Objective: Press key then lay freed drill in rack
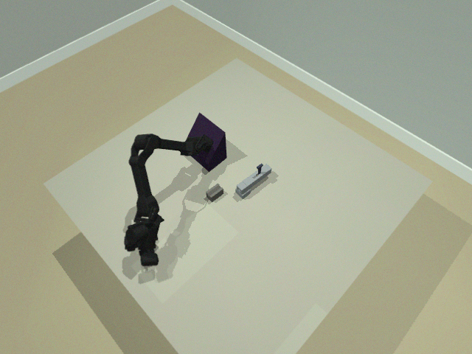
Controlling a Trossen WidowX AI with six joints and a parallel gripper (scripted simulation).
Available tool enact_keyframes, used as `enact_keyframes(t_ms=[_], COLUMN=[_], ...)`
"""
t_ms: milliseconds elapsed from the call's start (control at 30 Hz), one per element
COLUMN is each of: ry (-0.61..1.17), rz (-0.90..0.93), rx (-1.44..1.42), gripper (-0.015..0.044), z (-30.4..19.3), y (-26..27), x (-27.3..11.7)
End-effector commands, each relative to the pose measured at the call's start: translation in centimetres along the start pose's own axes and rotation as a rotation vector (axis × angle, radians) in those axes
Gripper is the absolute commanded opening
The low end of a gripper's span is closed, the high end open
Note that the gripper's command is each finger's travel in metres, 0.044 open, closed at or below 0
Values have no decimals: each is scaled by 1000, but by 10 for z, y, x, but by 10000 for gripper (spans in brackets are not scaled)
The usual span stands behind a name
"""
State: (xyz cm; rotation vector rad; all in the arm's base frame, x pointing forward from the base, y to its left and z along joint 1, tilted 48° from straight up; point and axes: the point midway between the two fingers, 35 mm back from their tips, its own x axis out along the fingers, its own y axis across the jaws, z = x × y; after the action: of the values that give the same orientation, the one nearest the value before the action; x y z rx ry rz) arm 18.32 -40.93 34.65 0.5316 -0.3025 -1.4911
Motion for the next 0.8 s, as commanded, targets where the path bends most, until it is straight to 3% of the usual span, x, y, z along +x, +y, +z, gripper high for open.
enact_keyframes(t_ms=[0, 167, 433, 767], ry=[58, 218, 460, 747], rz=[54, 73, 122, 158], rx=[-28, -113, -258, -647], gripper=[0, 0, 0, 0], z=[-27, -94, -206, -339], y=[26, 47, 76, 66], x=[-14, -28, -84, -196])
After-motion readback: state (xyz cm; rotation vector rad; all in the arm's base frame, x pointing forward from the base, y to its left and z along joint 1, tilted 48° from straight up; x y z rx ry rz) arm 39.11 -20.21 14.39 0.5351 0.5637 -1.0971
